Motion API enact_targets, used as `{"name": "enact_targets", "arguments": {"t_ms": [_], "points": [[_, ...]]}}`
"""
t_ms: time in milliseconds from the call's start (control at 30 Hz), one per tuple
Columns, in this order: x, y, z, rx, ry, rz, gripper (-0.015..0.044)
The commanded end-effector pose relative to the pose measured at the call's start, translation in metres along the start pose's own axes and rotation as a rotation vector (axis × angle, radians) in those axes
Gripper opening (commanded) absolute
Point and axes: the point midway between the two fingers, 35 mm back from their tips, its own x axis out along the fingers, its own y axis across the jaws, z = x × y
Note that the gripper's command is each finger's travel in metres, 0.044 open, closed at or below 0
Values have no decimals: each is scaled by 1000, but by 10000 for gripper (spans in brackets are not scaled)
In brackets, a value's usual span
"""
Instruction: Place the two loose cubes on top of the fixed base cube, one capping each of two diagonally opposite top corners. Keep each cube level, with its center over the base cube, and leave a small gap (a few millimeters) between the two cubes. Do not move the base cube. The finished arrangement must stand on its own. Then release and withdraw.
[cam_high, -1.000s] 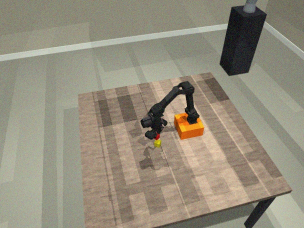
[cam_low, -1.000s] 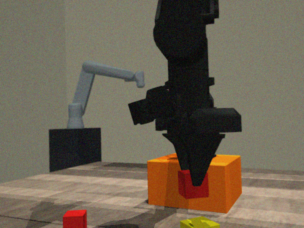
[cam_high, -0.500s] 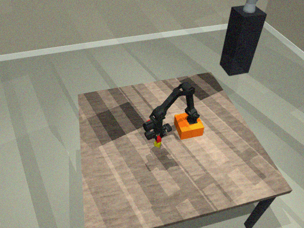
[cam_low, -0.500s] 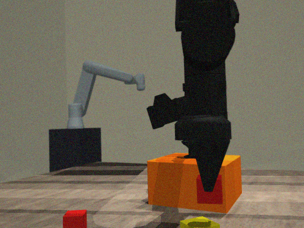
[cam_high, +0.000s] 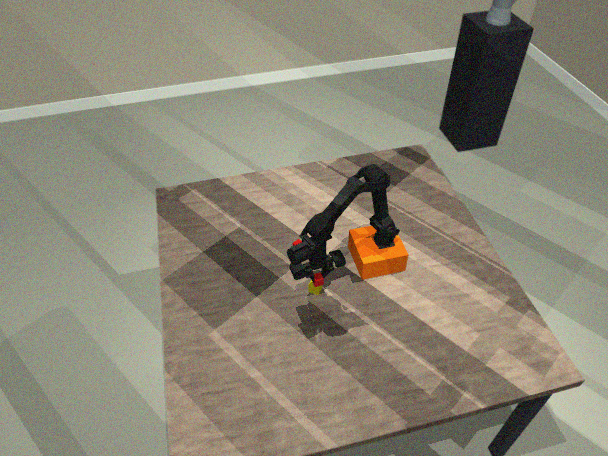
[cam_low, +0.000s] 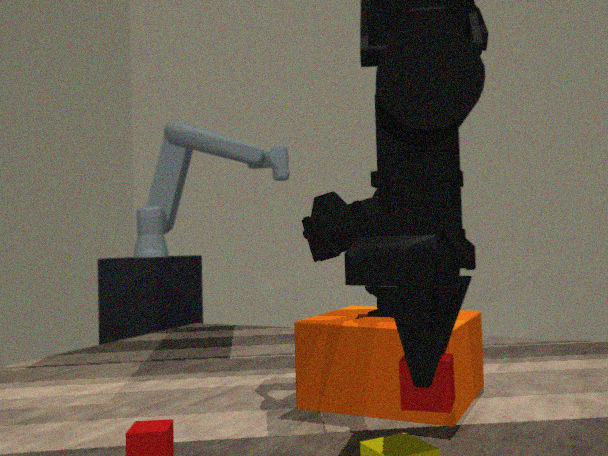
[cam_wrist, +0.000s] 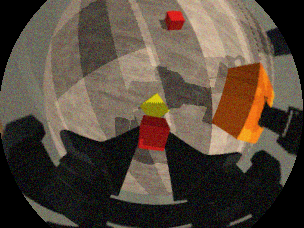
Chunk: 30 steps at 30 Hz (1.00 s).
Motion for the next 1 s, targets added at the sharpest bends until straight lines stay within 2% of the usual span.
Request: {"name": "enact_targets", "arguments": {"t_ms": [0, 300, 967], "points": [[4, 0, 1, 6, -4, 1, 105], [25, -1, 2, 12, -7, 3, 105], [27, -1, 2, 7, -4, 1, 105]]}}
